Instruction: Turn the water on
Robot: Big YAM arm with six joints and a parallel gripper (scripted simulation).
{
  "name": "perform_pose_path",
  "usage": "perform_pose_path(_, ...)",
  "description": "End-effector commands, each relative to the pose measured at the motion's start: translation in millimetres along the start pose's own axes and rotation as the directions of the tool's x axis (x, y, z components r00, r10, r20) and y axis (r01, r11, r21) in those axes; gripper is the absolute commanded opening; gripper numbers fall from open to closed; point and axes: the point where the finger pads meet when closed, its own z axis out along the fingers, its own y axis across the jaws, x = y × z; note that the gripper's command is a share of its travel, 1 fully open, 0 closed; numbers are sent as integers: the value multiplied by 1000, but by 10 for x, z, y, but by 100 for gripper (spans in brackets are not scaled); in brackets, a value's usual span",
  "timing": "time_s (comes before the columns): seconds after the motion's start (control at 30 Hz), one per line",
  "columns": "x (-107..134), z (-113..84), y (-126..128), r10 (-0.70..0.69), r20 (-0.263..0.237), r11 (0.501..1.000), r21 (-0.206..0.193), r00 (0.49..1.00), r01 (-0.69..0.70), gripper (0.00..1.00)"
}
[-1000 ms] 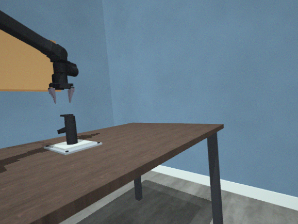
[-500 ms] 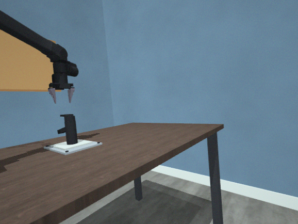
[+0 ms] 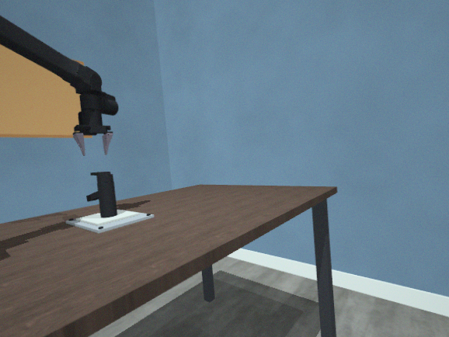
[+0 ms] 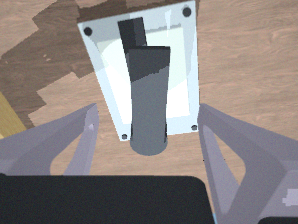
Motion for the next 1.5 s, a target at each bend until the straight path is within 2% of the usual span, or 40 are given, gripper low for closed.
perform_pose_path(0.0, 41, -62, -38, 18, 16, 999, 32, 1000, -19, 69)
perform_pose_path(0.17, 42, -10, -35, 17, 14, 999, 29, 1000, -18, 69)
perform_pose_path(0.63, 40, 321, -36, 14, 1, 1000, 4, 1000, -14, 69)
perform_pose_path(1.1, 40, 503, -36, 10, 0, 1000, 1, 1000, -10, 69)
perform_pose_path(1.47, 36, 550, -40, 8, 0, 1000, 2, 1000, -8, 69)
